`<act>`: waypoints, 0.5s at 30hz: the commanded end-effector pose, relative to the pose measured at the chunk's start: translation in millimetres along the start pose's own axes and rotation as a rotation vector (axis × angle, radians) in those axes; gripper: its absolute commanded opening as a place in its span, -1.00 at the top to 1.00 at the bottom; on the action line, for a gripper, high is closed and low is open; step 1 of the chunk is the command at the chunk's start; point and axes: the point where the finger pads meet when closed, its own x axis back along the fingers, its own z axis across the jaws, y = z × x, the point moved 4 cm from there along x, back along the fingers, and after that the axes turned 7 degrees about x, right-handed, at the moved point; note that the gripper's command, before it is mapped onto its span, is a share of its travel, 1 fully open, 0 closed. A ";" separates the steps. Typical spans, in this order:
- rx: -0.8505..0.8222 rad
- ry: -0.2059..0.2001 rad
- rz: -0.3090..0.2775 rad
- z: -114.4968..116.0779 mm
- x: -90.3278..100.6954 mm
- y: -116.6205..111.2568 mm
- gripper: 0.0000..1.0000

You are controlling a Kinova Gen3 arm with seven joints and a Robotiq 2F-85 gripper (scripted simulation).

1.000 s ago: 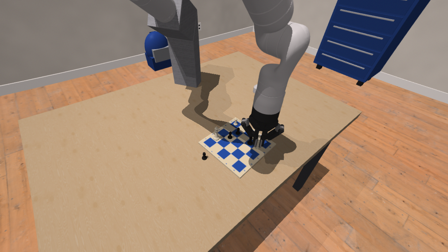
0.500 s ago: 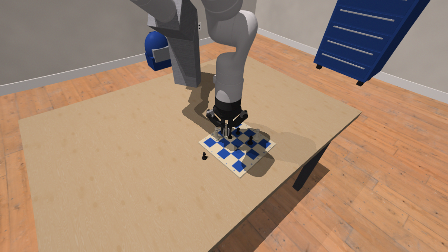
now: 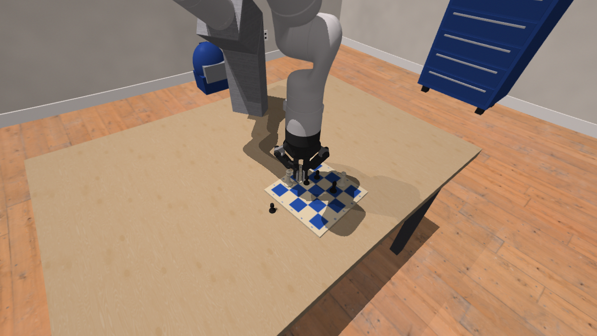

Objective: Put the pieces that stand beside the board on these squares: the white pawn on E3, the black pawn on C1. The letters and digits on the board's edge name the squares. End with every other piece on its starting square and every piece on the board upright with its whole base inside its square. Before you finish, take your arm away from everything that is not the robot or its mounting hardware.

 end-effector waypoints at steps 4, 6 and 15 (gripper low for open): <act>0.000 0.002 -0.001 0.5 -5.2 0.2 1.00; 0.000 0.002 -0.001 0.5 -10.0 0.2 1.00; 0.000 0.002 -0.001 0.5 -37.6 0.1 1.00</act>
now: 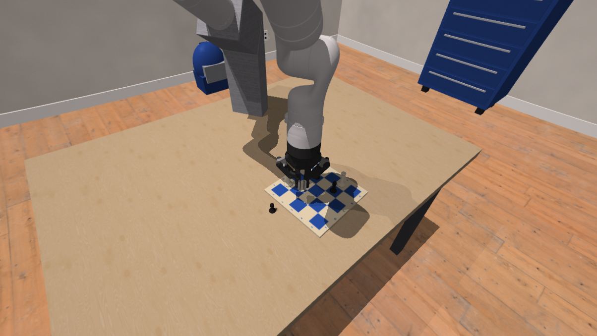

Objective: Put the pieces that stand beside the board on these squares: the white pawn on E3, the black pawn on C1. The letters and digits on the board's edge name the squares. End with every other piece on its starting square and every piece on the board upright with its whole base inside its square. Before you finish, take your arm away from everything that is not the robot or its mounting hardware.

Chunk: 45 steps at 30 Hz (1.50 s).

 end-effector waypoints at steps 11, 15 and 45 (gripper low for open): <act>0.001 -0.014 0.006 -5.2 -55.6 -3.4 1.00; 0.001 -0.014 0.006 -5.3 -63.3 -3.4 1.00; 0.001 -0.014 0.006 -5.4 -64.6 -3.5 1.00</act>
